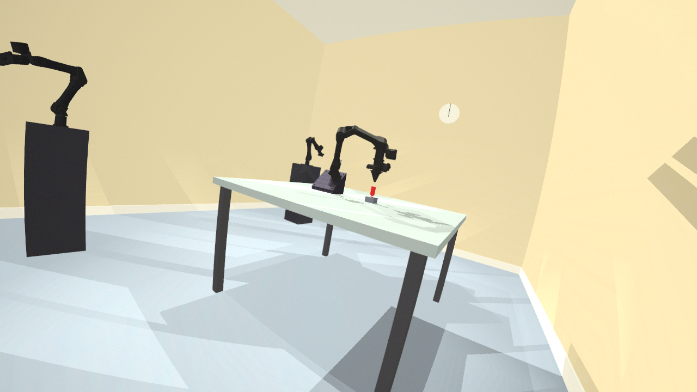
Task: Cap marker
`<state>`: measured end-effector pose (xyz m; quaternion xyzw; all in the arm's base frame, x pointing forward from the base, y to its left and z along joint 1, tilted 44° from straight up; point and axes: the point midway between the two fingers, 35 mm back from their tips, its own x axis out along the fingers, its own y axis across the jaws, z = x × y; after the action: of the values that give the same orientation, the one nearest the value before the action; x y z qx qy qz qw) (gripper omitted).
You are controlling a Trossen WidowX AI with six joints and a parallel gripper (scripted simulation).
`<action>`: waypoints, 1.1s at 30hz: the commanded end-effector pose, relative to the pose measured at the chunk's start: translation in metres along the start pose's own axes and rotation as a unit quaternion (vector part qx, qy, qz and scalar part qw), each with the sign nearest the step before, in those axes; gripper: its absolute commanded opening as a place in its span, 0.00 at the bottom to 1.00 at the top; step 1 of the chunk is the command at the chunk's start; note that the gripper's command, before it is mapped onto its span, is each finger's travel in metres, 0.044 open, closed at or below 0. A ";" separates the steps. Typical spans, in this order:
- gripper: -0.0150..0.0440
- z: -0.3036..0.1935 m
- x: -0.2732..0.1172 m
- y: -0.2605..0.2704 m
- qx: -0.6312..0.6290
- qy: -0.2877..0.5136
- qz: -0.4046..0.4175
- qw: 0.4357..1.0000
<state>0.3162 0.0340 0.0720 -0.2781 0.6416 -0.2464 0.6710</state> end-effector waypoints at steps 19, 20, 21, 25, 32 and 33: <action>0.25 0.000 0.027 -0.001 0.005 -0.001 -0.002 1.000; 0.25 0.000 0.029 -0.001 0.005 -0.001 -0.002 1.000; 0.25 0.000 0.030 -0.001 0.005 -0.001 -0.002 1.000; 0.25 0.000 0.036 -0.001 0.005 -0.001 -0.002 1.000; 0.25 0.003 0.035 -0.001 0.009 -0.005 0.001 1.000; 0.25 0.003 0.035 -0.001 0.009 -0.005 0.001 1.000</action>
<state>0.3206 0.0087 0.0461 -0.2730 0.6369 -0.2504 0.6761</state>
